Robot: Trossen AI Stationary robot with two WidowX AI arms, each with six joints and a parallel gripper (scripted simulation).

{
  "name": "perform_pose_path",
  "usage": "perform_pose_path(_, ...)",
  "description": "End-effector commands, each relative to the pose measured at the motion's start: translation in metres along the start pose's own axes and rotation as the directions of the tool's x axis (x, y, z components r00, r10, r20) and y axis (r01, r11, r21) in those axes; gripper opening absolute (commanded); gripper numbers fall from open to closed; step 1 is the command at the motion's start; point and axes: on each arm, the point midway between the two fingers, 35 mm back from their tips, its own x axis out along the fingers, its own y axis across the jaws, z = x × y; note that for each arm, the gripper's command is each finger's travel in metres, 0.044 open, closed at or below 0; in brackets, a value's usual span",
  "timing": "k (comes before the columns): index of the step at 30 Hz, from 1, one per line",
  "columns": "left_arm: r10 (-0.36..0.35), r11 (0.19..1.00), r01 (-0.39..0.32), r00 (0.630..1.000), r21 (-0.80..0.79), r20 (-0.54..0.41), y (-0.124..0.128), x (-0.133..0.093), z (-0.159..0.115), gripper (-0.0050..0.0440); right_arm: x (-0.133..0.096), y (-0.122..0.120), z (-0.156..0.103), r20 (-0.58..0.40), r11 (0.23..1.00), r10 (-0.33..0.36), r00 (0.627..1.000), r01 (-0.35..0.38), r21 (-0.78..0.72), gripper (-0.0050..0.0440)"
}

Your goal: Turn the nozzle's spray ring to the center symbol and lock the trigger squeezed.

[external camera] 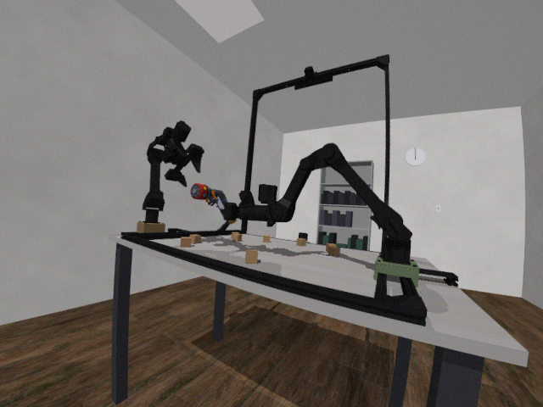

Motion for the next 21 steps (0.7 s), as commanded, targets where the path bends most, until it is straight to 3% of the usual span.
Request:
perform_pose_path(1, 0.0, 1.0, 0.0, 1.0, 0.005, 0.024, 0.0, 0.001, 0.008, 0.0, -0.005, 0.004, -0.001, -0.002, 1.0, 0.014, 1.0, -0.014, -0.009, 0.04)
perform_pose_path(12, 0.0, 1.0, 0.0, 1.0, 0.005, 0.024, 0.0, 0.001, 0.008, 0.0, -0.004, -0.004, -0.001, -0.002, 1.0, 0.02, 1.0, -0.02, -0.009, 0.04)
perform_pose_path(21, 0.0, 1.0, 0.0, 1.0, 0.005, 0.024, 0.0, 0.001, 0.008, 0.0, -0.002, -0.02, -0.001, 0.005, 0.986, 0.163, 0.987, -0.163, -0.025, 0.04)
